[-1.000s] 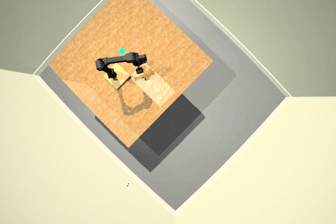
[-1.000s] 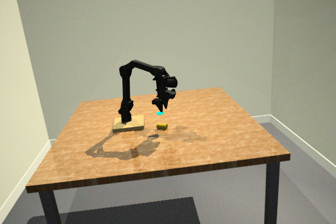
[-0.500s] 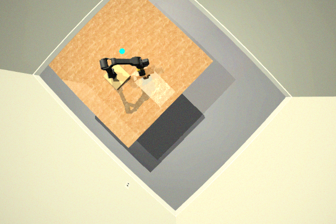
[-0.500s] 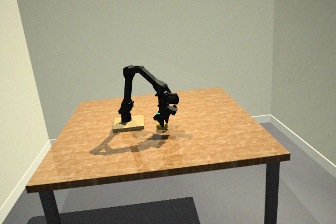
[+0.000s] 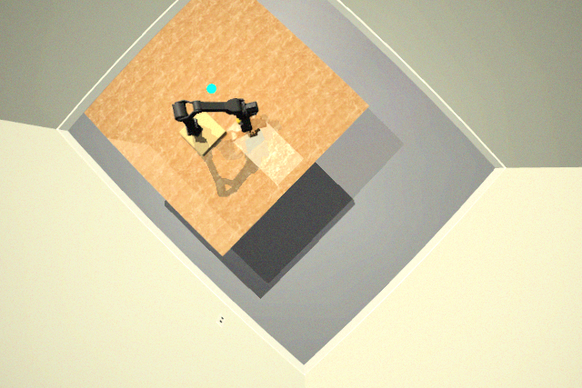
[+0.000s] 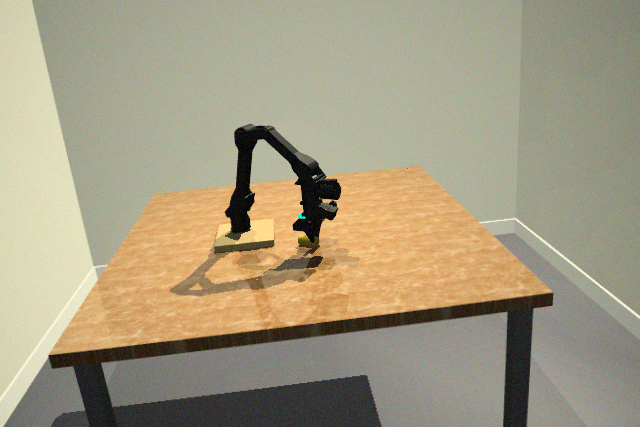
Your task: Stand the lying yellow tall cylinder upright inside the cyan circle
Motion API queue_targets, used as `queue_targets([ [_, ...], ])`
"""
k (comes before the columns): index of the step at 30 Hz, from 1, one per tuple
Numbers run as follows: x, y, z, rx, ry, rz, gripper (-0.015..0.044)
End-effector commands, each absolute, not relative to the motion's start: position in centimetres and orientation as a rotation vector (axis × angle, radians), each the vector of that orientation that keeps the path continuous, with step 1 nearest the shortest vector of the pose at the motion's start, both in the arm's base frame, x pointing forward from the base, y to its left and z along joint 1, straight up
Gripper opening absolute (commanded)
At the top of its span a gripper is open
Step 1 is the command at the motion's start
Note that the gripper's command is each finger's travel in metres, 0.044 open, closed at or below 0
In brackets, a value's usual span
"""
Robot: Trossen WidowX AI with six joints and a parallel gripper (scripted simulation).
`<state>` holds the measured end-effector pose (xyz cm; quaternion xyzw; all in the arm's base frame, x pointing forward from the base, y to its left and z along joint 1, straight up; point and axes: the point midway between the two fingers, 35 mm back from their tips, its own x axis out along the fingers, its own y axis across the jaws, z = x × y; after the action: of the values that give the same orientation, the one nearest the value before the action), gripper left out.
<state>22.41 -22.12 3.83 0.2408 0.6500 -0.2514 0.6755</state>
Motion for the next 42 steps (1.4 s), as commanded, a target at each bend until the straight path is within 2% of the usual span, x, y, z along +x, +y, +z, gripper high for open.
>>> queue_targets([
  [1,22.3,-22.1,4.3,0.538,1.47,-0.562,0.0105],
  [33,22.0,-21.8,14.4,0.538,1.469,-0.562,0.0105],
  [42,22.9,-20.6,14.7,0.479,1.484,-0.502,0.0105],
])
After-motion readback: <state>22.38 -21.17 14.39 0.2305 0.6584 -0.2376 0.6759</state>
